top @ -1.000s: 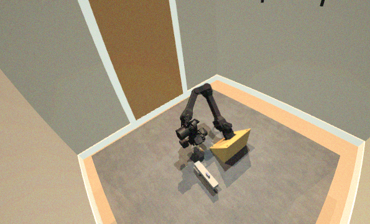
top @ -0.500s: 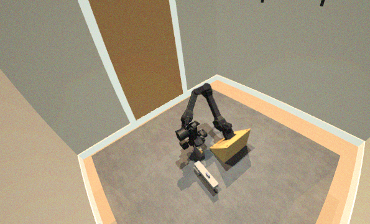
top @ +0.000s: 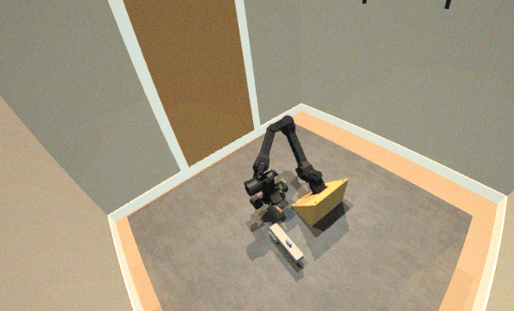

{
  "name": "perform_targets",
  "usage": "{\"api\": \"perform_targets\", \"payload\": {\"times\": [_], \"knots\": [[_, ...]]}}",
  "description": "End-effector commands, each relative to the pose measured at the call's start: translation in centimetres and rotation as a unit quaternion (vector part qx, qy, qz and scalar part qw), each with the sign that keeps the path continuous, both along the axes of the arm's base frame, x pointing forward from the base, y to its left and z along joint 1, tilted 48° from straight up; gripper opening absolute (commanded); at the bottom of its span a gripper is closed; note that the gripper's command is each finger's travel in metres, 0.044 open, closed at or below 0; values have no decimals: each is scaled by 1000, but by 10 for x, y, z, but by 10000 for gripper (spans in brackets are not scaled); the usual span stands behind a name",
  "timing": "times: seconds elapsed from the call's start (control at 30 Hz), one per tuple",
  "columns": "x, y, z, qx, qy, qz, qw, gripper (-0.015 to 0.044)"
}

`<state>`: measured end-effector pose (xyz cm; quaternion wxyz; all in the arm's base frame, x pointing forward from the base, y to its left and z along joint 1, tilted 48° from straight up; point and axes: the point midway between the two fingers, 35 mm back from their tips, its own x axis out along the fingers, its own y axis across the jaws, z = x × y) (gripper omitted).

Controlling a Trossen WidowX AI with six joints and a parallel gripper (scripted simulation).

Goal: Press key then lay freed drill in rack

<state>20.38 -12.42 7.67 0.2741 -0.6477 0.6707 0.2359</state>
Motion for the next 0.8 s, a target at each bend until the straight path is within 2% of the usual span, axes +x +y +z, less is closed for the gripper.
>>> {"api": "perform_targets", "payload": {"times": [0.0,0.43,0.77], "knots": [[-2,-5,-5,-1,1,-6,1000,0],[-4,-6,-8,-1,1,-6,1000,0],[-2,-5,-4,-3,-4,-2,1000,263]]}}
